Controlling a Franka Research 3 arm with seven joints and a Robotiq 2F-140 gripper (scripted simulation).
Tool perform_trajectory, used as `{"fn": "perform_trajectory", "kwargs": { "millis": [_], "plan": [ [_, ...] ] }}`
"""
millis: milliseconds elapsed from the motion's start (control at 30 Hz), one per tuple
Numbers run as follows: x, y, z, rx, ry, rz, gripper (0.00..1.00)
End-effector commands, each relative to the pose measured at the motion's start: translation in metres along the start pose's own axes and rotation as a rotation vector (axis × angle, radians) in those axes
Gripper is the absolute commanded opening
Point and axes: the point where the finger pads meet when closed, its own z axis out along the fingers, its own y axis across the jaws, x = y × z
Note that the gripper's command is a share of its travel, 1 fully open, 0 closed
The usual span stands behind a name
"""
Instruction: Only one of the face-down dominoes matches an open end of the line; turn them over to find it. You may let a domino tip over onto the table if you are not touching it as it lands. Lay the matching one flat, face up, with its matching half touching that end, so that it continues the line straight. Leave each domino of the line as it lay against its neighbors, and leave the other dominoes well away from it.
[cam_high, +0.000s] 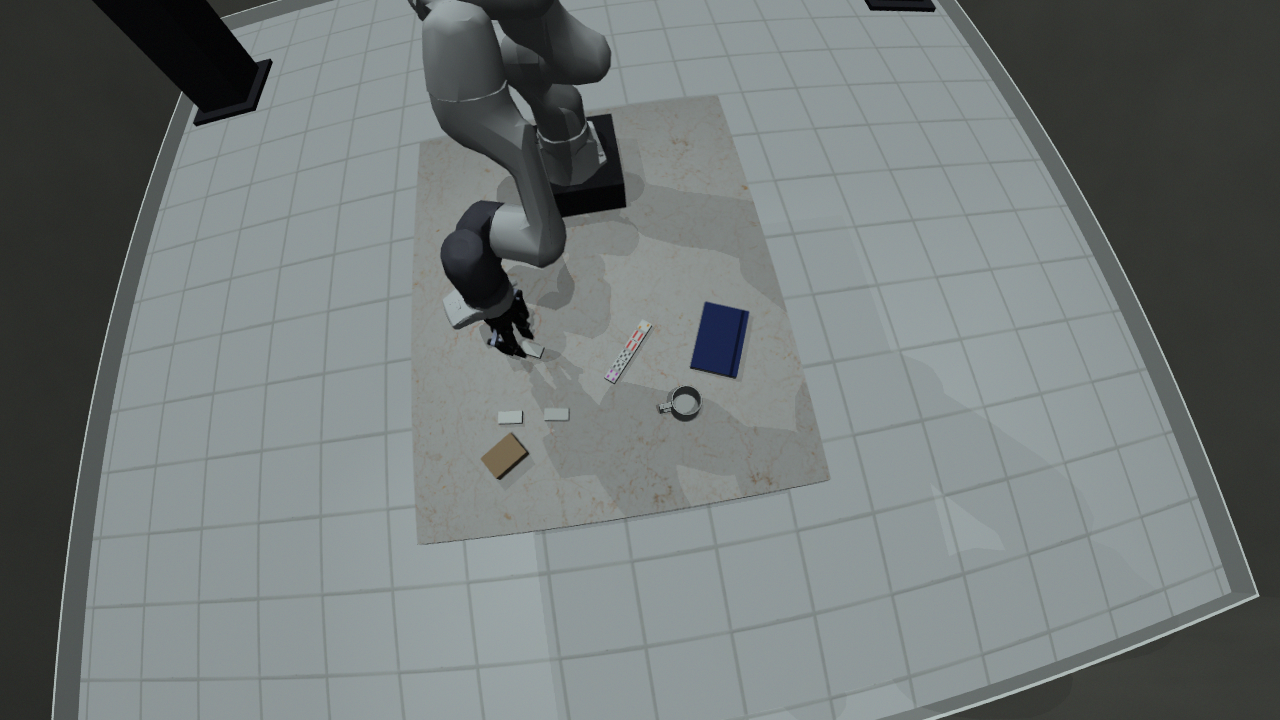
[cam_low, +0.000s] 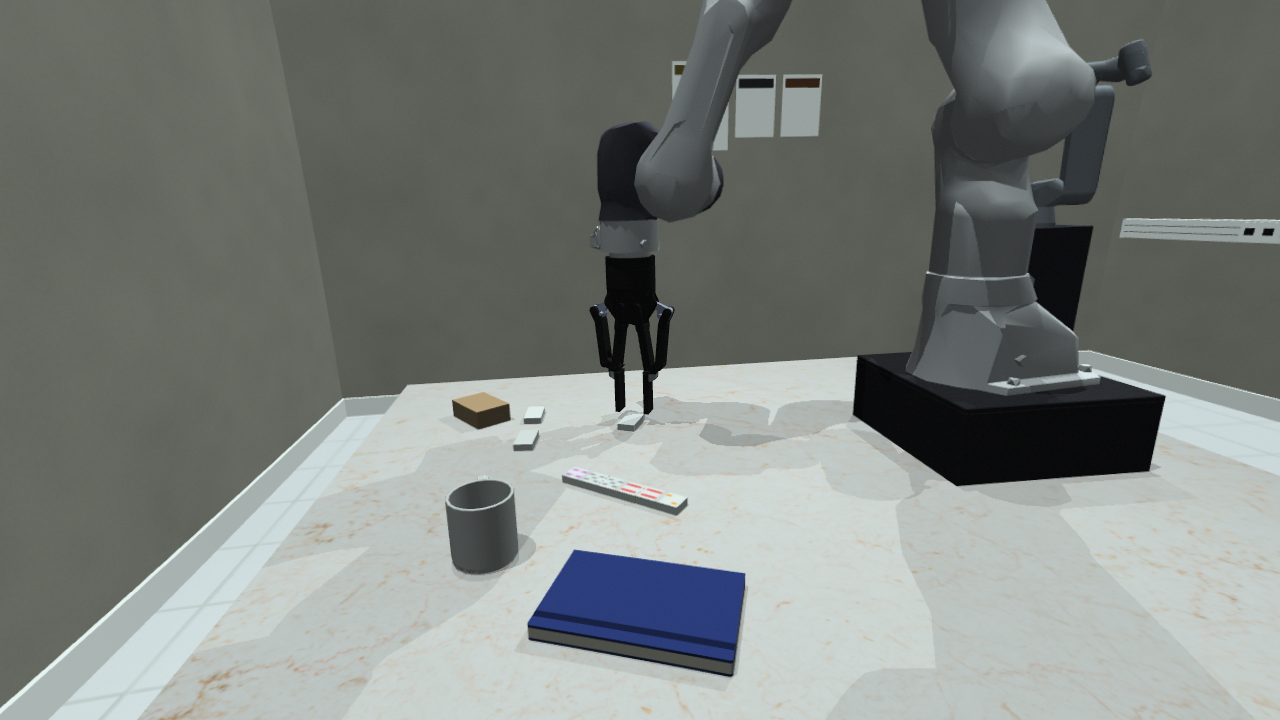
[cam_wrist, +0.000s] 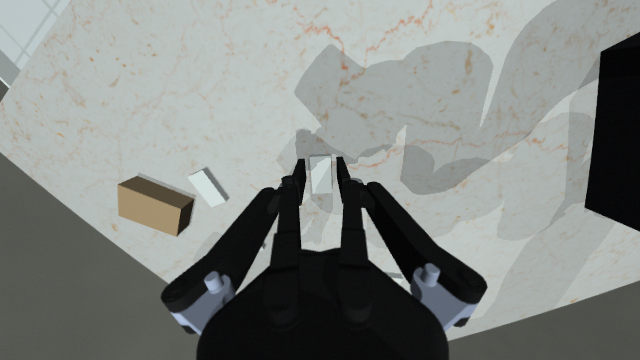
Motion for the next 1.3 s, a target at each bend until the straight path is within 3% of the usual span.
{"fn": "perform_trajectory", "kwargs": {
  "millis": [0,67,233,633,1267],
  "plan": [
    [0.0,0.0,-0.003,-0.001,-0.029,0.003,0.34],
    [0.0,0.0,-0.003,-0.001,-0.029,0.003,0.34],
    [0.002,-0.001,-0.014,0.005,-0.138,0.002,0.34],
    [0.003,-0.001,-0.009,0.002,-0.139,0.002,0.34],
    [0.004,0.0,0.015,0.002,-0.139,0.002,0.34]
  ]
}}
